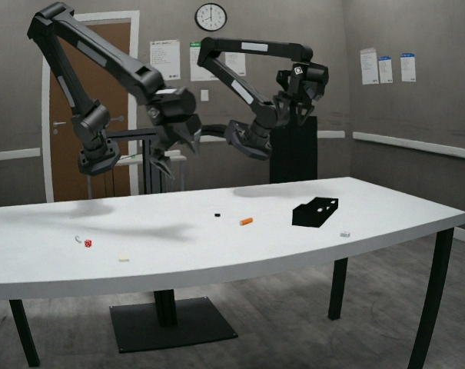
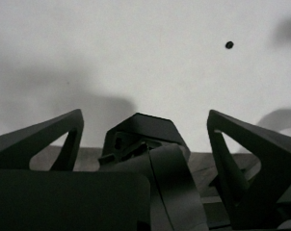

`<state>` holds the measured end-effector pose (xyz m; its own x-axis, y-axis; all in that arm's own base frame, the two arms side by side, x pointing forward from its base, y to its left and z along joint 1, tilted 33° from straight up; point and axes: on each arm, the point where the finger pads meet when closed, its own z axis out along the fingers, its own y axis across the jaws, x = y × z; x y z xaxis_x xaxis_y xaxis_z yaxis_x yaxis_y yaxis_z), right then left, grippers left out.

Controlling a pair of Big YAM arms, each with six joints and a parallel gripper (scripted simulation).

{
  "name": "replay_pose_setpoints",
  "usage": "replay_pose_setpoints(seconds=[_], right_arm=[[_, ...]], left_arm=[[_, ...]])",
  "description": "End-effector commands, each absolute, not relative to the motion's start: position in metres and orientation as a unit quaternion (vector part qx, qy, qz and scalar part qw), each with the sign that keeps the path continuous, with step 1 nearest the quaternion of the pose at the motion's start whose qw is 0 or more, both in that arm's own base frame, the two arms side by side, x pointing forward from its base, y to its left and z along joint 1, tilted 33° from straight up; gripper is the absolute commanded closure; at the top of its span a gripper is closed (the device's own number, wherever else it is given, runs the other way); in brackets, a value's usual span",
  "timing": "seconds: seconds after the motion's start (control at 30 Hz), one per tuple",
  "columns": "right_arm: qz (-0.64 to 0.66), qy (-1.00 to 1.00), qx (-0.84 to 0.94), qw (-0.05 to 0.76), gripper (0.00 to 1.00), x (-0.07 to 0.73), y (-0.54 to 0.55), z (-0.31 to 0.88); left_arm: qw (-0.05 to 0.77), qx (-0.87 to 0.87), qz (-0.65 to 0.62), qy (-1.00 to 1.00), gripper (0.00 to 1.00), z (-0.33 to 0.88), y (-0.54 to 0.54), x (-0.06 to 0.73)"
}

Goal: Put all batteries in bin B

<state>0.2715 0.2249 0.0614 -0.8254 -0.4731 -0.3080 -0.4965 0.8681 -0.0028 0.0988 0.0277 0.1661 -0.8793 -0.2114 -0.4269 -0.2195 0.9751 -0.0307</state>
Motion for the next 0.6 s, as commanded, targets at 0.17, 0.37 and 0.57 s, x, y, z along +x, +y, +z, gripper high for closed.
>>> replay_pose_setpoints(seconds=[0.17,0.37,0.57], right_arm=[[0.013,0.98,-0.152,0.124,0.0,0.239,0.258,0.05],[-0.048,0.986,-0.098,0.127,0.0,0.198,0.272,0.03],[-0.079,0.984,-0.062,0.145,0.0,0.165,0.279,0.018]], left_arm=[[0.239,-0.11,0.018,0.965,0.0,0.19,0.028,0.099],[0.239,-0.11,0.018,0.965,0.0,0.19,0.028,0.099],[0.239,-0.11,0.018,0.965,0.0,0.19,0.028,0.099]])
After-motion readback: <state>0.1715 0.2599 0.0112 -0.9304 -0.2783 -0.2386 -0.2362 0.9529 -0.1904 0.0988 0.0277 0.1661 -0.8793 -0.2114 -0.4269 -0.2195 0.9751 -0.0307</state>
